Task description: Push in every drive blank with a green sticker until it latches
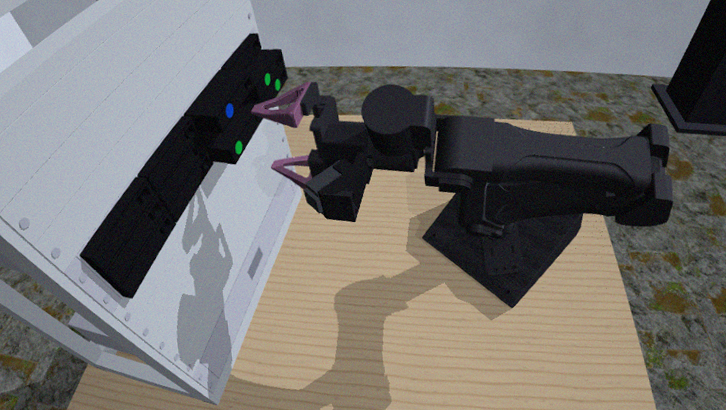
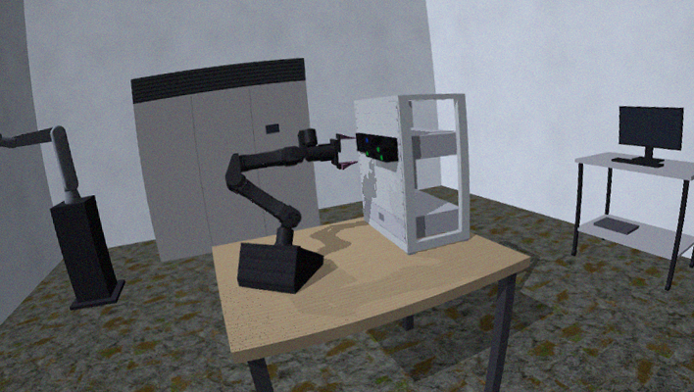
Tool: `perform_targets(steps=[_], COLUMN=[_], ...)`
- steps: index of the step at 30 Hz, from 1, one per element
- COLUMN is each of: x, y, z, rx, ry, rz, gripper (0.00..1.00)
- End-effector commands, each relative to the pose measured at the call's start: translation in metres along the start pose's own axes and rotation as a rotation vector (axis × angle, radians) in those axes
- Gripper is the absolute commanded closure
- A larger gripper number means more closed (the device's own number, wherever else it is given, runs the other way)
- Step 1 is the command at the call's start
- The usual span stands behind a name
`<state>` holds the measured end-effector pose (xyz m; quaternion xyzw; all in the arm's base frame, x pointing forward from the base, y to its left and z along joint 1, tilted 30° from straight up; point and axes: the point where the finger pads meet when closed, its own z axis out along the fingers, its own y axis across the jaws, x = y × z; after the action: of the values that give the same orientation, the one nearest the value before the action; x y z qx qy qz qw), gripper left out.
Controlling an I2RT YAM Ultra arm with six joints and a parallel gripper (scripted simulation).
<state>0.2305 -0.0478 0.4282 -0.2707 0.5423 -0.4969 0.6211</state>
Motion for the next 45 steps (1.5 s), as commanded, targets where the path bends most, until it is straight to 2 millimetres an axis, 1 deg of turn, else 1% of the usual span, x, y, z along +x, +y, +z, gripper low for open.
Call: perform_targets(steps=[1,39,43,45], x=[-0.0086,-0.0086,-0.0045,-0.0059], y=[-0.0204,-0.0205,-0.0234,-0.0239], z=[-0.0012,-0.0013,-0.0024,-0.0036], rx=[0.05,0.051,0.062,0.063], ry=[-0.015,-0.015,0.001,-0.009], rz=[0.006,0.006,0.005,0.005], gripper=[0.0,0.0,0.0,0.0])
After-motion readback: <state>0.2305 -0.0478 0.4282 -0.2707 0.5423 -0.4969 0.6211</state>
